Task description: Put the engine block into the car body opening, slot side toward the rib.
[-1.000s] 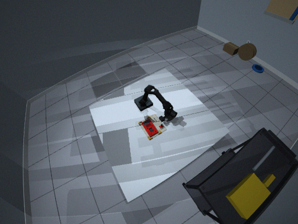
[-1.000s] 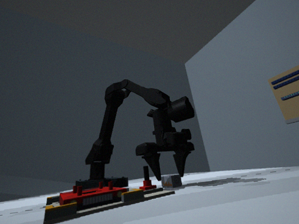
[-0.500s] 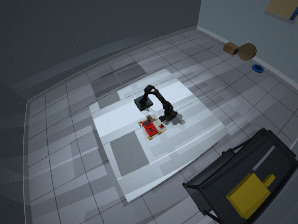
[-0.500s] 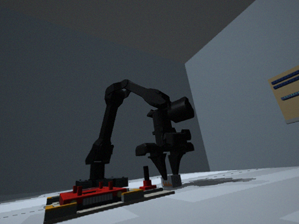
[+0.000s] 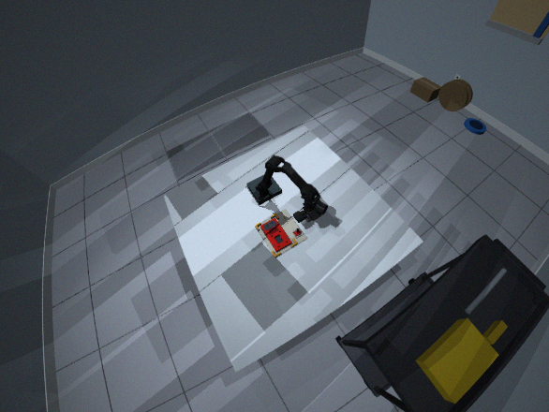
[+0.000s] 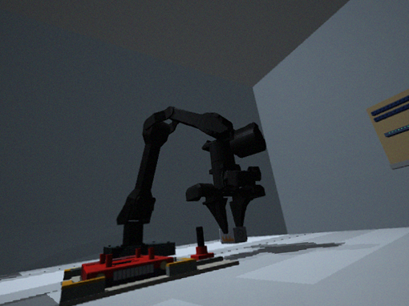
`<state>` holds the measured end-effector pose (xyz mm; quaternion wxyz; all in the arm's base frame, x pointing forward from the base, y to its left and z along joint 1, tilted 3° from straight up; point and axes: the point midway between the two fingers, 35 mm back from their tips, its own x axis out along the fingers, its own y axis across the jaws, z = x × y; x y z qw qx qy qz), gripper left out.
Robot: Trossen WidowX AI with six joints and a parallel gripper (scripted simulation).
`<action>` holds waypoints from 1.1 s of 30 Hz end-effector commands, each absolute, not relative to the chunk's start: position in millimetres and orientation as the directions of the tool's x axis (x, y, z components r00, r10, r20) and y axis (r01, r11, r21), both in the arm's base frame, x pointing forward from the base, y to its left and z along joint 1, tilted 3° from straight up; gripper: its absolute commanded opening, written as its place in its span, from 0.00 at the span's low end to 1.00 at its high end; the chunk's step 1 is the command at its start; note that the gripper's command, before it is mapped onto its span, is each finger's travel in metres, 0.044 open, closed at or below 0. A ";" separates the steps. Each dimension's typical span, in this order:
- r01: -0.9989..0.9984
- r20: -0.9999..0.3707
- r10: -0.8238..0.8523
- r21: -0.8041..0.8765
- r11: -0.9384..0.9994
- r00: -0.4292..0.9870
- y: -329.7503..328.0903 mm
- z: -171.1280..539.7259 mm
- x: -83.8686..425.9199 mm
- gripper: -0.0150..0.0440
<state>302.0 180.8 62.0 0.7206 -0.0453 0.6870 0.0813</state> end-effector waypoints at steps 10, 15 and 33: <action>-0.181 -0.996 0.066 0.056 0.982 0.052 183.9 106.9 305.6 0.25; -0.181 -0.996 0.066 0.056 0.982 0.052 183.4 122.8 304.7 0.25; -0.180 -0.996 0.066 0.055 0.982 0.052 176.4 160.8 301.7 0.25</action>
